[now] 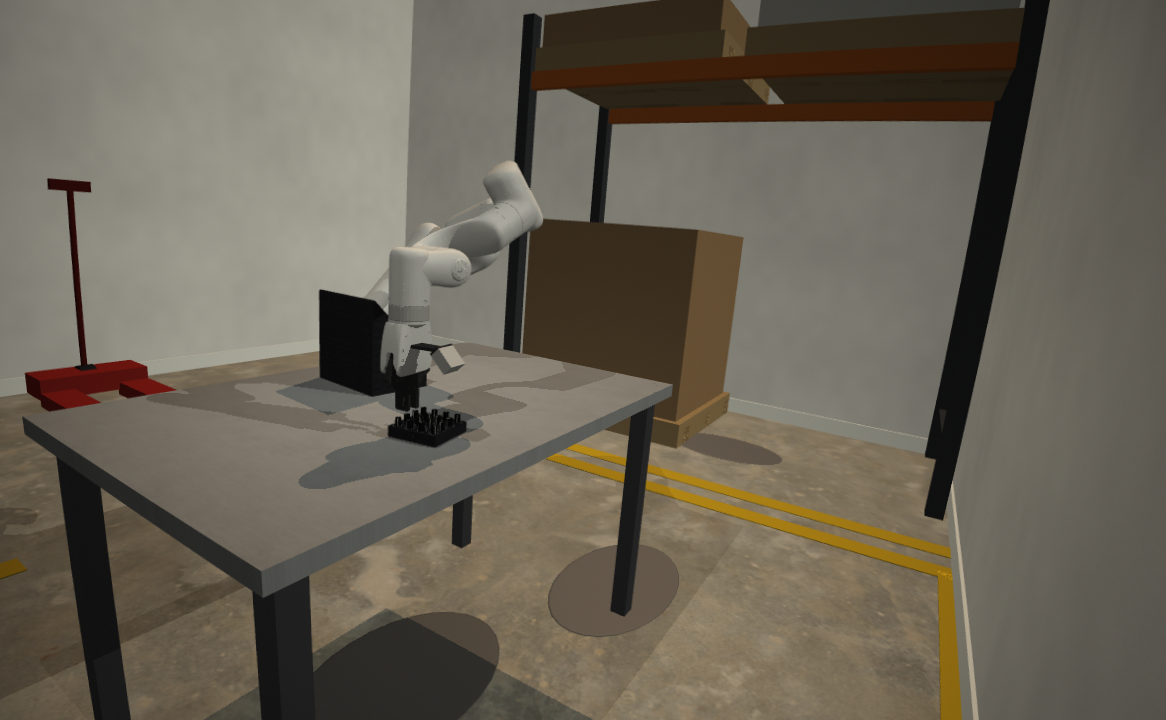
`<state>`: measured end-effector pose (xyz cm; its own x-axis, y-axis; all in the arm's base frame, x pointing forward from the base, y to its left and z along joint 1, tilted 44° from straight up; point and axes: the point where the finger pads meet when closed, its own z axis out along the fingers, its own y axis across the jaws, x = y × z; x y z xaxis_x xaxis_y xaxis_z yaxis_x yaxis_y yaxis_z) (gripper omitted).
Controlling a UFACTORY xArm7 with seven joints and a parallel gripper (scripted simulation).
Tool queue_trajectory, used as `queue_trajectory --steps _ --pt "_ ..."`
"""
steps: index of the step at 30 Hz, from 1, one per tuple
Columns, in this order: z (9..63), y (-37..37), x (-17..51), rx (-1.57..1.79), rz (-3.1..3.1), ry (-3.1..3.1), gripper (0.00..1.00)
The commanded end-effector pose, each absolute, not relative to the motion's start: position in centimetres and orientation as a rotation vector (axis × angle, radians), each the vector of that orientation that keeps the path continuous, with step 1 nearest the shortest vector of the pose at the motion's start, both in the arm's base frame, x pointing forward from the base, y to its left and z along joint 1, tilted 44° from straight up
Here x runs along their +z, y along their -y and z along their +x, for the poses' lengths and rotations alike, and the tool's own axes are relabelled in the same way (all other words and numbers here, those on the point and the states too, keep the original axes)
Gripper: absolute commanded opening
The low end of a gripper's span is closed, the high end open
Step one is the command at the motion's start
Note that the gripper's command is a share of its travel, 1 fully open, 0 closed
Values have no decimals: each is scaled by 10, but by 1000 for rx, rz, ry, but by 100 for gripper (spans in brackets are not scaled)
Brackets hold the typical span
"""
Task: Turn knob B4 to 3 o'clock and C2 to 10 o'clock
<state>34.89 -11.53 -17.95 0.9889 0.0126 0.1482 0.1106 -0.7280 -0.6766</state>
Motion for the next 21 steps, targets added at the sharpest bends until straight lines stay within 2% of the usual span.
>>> queue_trajectory --steps 1,21 --pt "348 125 -171 -175 -2386 84 19" --pt "348 129 -167 -176 -2386 87 19"
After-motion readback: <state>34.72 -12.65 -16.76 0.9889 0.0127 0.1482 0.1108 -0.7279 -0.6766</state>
